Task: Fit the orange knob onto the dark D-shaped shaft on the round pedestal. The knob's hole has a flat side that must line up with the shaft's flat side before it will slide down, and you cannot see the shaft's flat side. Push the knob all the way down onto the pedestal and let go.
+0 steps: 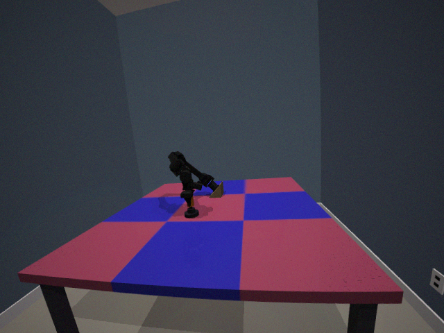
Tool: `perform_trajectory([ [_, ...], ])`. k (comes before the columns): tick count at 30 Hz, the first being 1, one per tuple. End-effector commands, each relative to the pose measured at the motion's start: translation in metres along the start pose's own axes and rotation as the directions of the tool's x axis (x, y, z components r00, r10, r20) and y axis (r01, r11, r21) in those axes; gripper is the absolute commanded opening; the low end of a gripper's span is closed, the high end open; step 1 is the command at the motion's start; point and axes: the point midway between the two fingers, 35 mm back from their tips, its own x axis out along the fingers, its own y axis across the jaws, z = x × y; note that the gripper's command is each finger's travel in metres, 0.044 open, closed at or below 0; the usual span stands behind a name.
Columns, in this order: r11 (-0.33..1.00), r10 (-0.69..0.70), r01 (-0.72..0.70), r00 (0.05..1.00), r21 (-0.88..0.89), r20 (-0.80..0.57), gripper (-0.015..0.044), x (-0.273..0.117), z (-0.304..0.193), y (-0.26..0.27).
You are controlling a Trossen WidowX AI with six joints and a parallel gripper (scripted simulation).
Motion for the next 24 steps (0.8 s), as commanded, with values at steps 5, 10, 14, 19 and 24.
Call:
perform_trajectory([
  [5,1.000,-0.002,0.002,1.000,-0.029,-0.004,0.0000,-0.0042,-0.0005,-0.0006],
  [10,0.979,-0.002,0.001,1.000,-0.201,-0.004,0.0000,-0.0041,0.0010,-0.0015],
  [14,0.977,-0.002,0.001,1.000,-0.212,-0.004,0.0000,-0.0032,0.0014,-0.0013],
  [19,0.977,-0.002,0.001,1.000,-0.212,-0.004,0.0000,-0.0024,0.0008,-0.0008],
  [24,0.977,-0.002,0.001,1.000,-0.212,-0.004,0.0000,-0.0022,-0.0004,-0.0008],
])
